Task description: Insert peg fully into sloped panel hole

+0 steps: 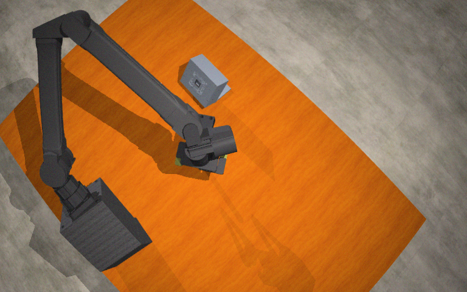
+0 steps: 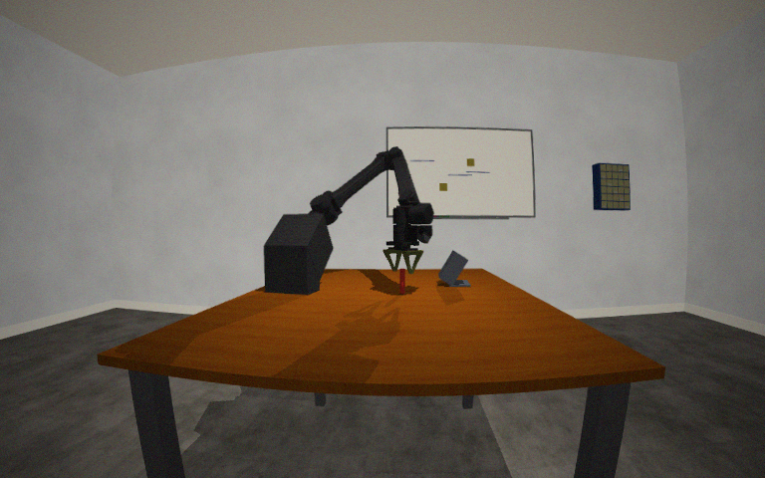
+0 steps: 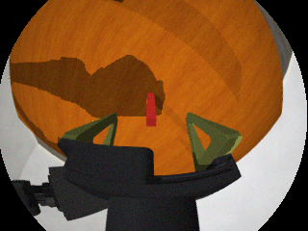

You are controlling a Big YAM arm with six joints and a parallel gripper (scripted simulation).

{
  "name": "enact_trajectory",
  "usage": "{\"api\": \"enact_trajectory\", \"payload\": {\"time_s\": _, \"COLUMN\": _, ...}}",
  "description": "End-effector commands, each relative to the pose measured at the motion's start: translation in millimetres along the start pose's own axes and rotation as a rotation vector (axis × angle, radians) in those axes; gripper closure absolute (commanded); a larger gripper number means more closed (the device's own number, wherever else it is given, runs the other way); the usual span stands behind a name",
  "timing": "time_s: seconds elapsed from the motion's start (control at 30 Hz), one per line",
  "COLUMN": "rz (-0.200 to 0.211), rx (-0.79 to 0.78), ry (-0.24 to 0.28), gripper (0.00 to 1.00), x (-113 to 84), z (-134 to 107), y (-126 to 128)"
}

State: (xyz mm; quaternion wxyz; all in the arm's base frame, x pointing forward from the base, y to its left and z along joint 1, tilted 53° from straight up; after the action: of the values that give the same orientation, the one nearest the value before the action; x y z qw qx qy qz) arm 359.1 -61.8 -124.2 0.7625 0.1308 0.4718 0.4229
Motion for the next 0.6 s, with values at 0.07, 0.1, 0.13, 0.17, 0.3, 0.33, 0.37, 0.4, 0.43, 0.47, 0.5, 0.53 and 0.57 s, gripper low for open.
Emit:
{"api": "enact_trajectory", "payload": {"time_s": 0.07, "rz": -0.006, "rx": -0.001, "ry": -0.005, "gripper": 0.23, "x": -2.3, "z": 1.3, "y": -1.8}}
{"api": "enact_trajectory", "payload": {"time_s": 0.1, "rz": -0.006, "rx": -0.001, "ry": -0.005, "gripper": 0.34, "x": -2.3, "z": 1.3, "y": -1.8}}
{"api": "enact_trajectory", "payload": {"time_s": 0.13, "rz": -0.006, "rx": -0.001, "ry": -0.005, "gripper": 0.45, "x": -2.3, "z": 1.3, "y": -1.8}}
{"api": "enact_trajectory", "payload": {"time_s": 0.17, "rz": -0.006, "rx": -0.001, "ry": -0.005, "gripper": 0.57, "x": -2.3, "z": 1.3, "y": -1.8}}
{"api": "enact_trajectory", "payload": {"time_s": 0.3, "rz": -0.006, "rx": -0.001, "ry": -0.005, "gripper": 1.0, "x": -2.3, "z": 1.3, "y": -1.8}}
{"api": "enact_trajectory", "payload": {"time_s": 0.33, "rz": -0.006, "rx": -0.001, "ry": -0.005, "gripper": 1.0, "x": -2.3, "z": 1.3, "y": -1.8}}
{"api": "enact_trajectory", "payload": {"time_s": 0.37, "rz": -0.006, "rx": -0.001, "ry": -0.005, "gripper": 1.0, "x": -2.3, "z": 1.3, "y": -1.8}}
{"api": "enact_trajectory", "payload": {"time_s": 0.4, "rz": -0.006, "rx": -0.001, "ry": -0.005, "gripper": 1.0, "x": -2.3, "z": 1.3, "y": -1.8}}
{"api": "enact_trajectory", "payload": {"time_s": 0.43, "rz": -0.006, "rx": -0.001, "ry": -0.005, "gripper": 1.0, "x": -2.3, "z": 1.3, "y": -1.8}}
{"api": "enact_trajectory", "payload": {"time_s": 0.47, "rz": -0.006, "rx": -0.001, "ry": -0.005, "gripper": 1.0, "x": -2.3, "z": 1.3, "y": -1.8}}
{"api": "enact_trajectory", "payload": {"time_s": 0.5, "rz": -0.006, "rx": -0.001, "ry": -0.005, "gripper": 1.0, "x": -2.3, "z": 1.3, "y": -1.8}}
{"api": "enact_trajectory", "payload": {"time_s": 0.53, "rz": -0.006, "rx": -0.001, "ry": -0.005, "gripper": 1.0, "x": -2.3, "z": 1.3, "y": -1.8}}
{"api": "enact_trajectory", "payload": {"time_s": 0.57, "rz": -0.005, "rx": 0.0, "ry": -0.004, "gripper": 1.0, "x": -3.6, "z": 1.3, "y": -1.9}}
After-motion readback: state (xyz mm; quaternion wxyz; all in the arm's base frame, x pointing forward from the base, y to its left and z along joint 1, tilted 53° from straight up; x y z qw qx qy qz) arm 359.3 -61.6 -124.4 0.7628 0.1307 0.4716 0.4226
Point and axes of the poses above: the point where the finger pads meet when closed, its own x axis out along the fingers, its own y axis across the jaws, z = x × y, the point moved 3 cm from there along -x, back along the fingers, and after that the axes turned 2 degrees about x, right-handed, at the moved point
